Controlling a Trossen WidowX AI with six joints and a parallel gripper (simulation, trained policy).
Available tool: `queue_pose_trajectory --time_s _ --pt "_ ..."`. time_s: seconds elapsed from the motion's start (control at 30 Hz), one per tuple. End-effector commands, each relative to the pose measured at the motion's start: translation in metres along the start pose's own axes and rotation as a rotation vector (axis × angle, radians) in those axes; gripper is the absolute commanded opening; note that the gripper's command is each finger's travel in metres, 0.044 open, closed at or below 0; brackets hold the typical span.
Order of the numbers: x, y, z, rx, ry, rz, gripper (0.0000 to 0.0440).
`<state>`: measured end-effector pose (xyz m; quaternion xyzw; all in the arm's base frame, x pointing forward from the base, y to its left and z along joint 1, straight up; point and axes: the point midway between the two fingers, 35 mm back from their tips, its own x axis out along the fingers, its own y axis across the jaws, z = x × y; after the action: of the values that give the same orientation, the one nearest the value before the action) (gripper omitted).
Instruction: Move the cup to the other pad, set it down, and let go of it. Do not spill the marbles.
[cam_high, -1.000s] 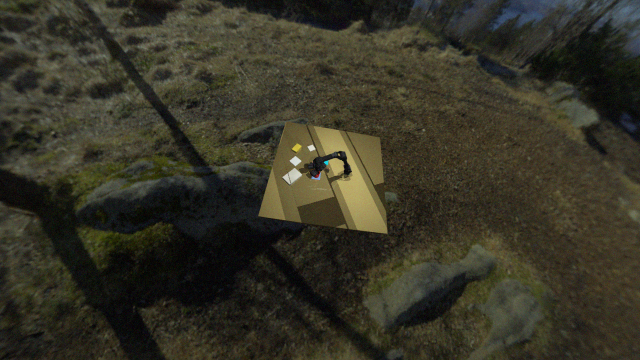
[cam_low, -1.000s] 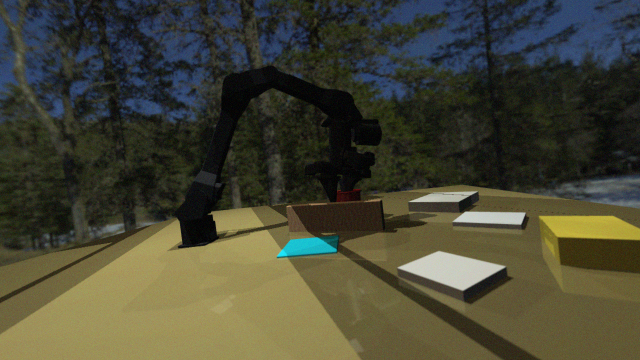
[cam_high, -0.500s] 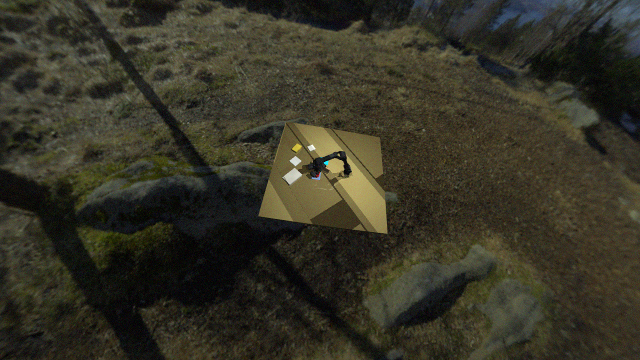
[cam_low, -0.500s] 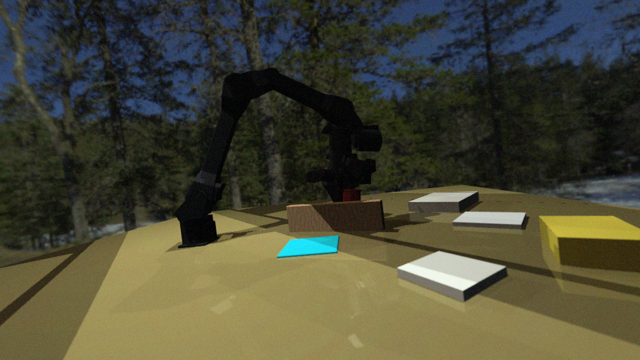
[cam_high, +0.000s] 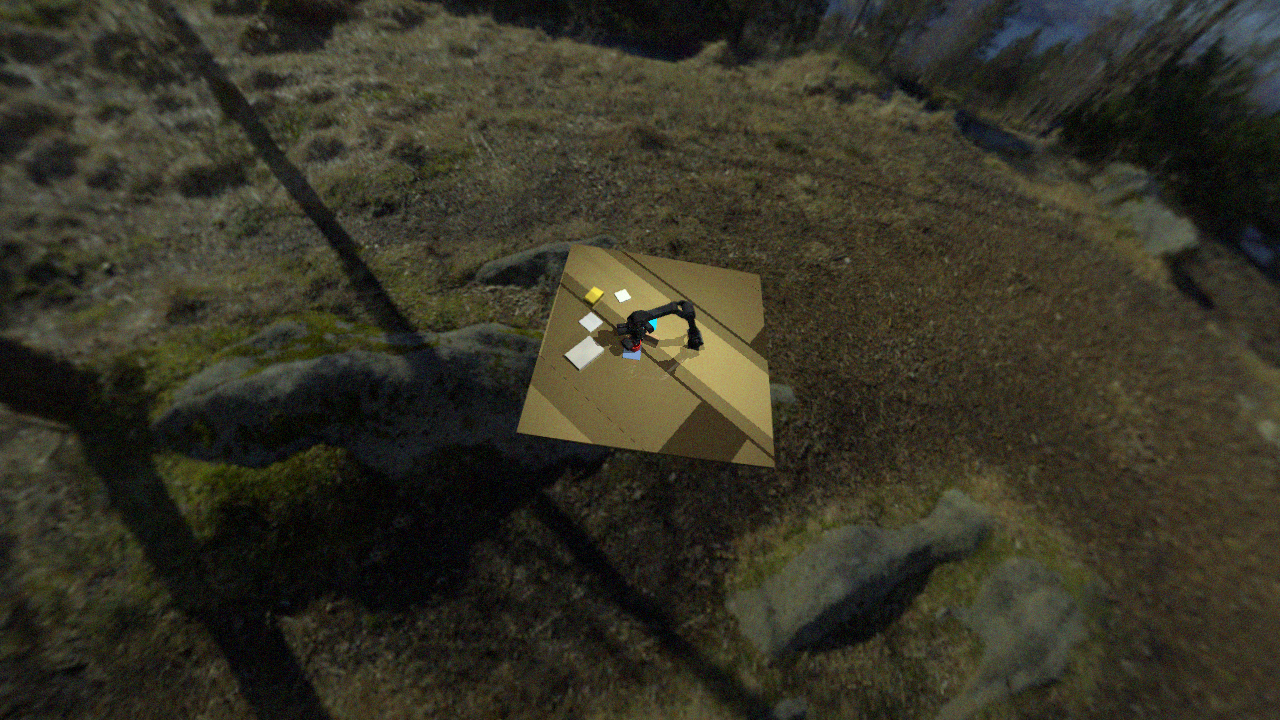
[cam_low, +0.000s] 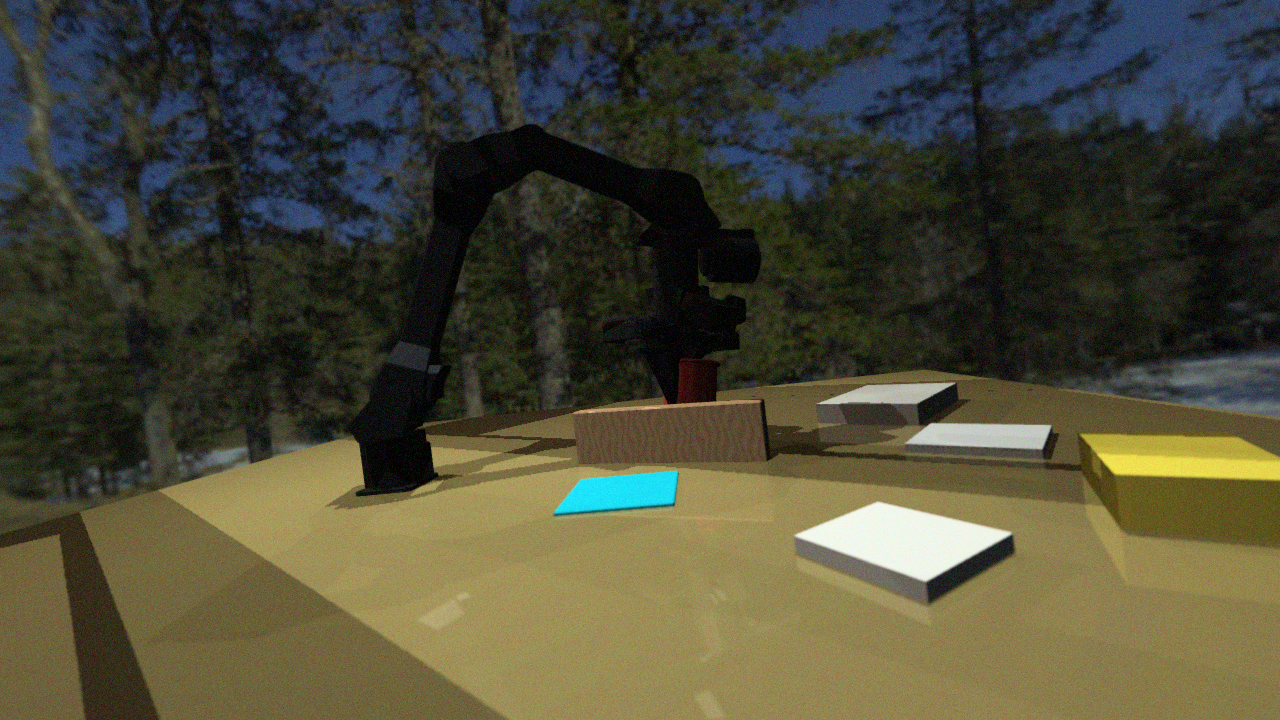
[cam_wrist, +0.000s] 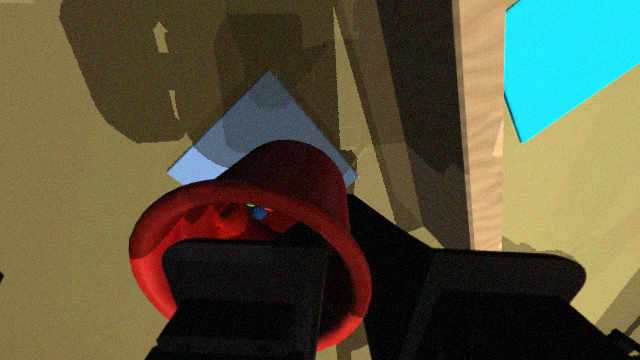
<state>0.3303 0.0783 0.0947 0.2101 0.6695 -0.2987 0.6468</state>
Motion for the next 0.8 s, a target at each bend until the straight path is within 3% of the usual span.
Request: queue_pose_trajectory --time_s 0.0,0.4,0.77 --pt "-0.015 -0.003 0.003 0.032 -0.005 0.026 0.0000" --pt "-0.054 -0.022 0.022 0.137 -0.029 0.088 0.0000" --pt "-0.070 -0.044 0.051 0.228 -0.072 0.136 0.0000"
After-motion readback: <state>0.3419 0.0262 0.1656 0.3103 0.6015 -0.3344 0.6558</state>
